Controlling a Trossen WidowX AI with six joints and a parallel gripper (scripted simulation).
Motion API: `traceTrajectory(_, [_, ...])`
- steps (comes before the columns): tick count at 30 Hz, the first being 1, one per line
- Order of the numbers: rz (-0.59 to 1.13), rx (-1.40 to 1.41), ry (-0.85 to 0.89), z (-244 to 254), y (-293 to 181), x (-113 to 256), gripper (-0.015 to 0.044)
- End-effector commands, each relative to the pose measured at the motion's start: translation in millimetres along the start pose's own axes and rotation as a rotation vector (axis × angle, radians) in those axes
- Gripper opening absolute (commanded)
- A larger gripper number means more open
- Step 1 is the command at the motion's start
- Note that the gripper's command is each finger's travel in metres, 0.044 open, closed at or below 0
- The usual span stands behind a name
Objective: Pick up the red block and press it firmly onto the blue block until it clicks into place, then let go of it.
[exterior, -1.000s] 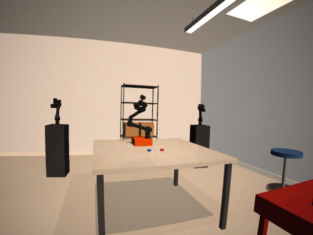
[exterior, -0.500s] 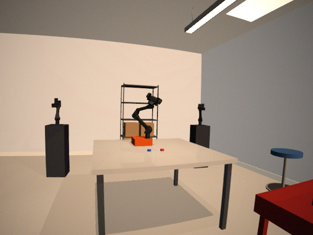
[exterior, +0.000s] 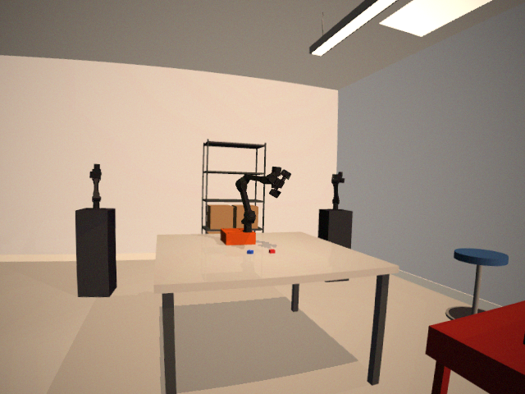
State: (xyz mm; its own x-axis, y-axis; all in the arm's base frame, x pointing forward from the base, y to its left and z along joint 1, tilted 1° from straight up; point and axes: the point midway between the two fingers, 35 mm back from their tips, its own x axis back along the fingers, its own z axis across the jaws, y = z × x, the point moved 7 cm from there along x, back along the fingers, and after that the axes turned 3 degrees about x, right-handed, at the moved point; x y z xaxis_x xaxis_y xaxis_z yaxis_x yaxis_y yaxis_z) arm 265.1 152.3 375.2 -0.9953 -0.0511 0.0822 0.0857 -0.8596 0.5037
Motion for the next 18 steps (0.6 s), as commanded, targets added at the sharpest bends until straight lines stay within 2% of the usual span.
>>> traceTrajectory(1, [0.144,0.279,-0.161,-34,-23,-34,0.044])
traceTrajectory(9, [0.597,0.738,-0.48,-129,-57,-83,0.044])
traceTrajectory(18, [1.272,0.909,-0.688,-235,-74,-89,0.044])
